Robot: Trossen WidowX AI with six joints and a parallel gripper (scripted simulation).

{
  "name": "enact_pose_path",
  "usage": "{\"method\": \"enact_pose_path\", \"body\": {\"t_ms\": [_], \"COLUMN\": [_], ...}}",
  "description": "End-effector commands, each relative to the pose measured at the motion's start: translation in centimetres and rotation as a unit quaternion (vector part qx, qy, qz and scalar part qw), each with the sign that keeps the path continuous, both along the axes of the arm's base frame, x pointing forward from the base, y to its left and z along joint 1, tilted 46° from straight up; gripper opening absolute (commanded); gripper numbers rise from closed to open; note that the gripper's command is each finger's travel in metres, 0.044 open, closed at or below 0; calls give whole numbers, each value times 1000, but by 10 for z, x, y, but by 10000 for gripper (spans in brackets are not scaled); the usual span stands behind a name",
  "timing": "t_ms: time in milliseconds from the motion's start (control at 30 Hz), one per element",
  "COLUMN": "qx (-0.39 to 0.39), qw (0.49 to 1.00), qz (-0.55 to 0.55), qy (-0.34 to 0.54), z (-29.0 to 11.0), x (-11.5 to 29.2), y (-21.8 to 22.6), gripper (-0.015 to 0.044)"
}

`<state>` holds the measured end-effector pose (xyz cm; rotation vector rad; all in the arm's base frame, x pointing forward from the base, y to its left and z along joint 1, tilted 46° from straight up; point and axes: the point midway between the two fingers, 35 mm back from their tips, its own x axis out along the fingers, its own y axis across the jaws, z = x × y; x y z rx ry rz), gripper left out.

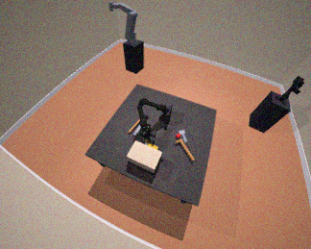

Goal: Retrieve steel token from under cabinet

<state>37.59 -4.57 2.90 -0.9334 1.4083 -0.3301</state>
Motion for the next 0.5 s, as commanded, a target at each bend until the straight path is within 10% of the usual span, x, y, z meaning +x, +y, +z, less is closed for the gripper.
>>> {"method": "enact_pose_path", "body": {"t_ms": [0, 467], "qx": [-1, 0], "qw": [1000, 1000], "qz": [0, 0], "qy": [-2, -3], "z": [-1, -2], "x": [6, 19], "y": [2, 7], "gripper": [0, 0]}}
